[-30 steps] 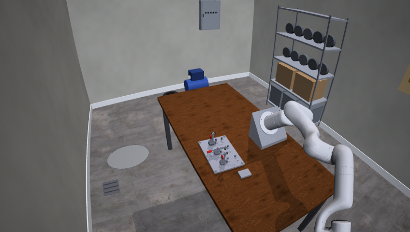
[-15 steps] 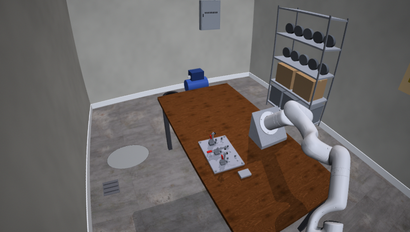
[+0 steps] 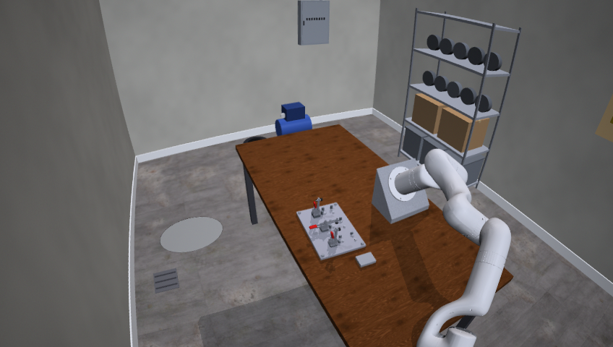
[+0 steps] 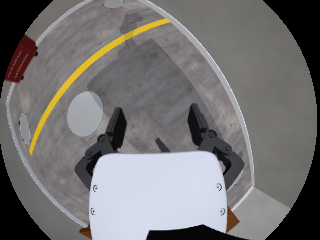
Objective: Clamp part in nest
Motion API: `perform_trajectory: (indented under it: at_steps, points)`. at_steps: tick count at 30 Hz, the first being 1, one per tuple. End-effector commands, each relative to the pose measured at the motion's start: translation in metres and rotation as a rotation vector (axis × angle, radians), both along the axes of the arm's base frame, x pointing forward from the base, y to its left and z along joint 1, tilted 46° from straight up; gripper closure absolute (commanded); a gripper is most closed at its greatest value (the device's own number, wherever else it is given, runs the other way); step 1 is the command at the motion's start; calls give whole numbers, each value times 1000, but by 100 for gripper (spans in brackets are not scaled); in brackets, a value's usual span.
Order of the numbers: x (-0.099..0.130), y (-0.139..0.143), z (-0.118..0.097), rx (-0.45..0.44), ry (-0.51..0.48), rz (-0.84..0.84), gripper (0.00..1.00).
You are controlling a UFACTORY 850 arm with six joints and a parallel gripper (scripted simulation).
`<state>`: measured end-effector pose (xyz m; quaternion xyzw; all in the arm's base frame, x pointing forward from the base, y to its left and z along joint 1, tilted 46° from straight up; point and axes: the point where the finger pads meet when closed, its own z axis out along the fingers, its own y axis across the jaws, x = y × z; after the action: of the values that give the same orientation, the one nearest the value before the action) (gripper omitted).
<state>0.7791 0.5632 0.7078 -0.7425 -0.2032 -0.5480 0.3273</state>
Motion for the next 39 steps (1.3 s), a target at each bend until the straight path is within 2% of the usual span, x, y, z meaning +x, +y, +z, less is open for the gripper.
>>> perform_trajectory:
  at_steps: [1,3,6,7,9,10,12,13,16,18,19,20,23,26,27,30,32,33,38,39]
  points:
    - [28,-47,-50,-82,66,-43,0]
    - [37,-61,-65,-82,66,-43,0]
    - [38,-64,-68,-82,66,-43,0]
    - [53,-93,-98,-131,117,-68,0]
    - [53,-93,-98,-131,117,-68,0]
    - [60,-108,-112,-131,117,-68,0]
    - [60,-108,-112,-131,117,-68,0]
    - [69,-134,-138,-179,177,-93,0]
    - [76,-155,-157,-179,177,-93,0]
    - [77,-157,-159,-179,177,-93,0]
    - [83,-185,-186,-224,243,-117,0]
    - [84,-192,-193,-224,243,-117,0]
    - [88,-211,-208,-224,243,-117,0]
    - [88,-211,-208,-224,243,-117,0]
    - [91,-250,-244,-262,316,-139,0]
    - [92,-267,-258,-262,316,-139,0]
    - [92,-268,-259,-262,316,-139,0]
    - [89,-300,-287,-293,395,-158,0]
    - [88,-327,-309,-293,395,-158,0]
    - [81,-353,-332,-315,478,-175,0]
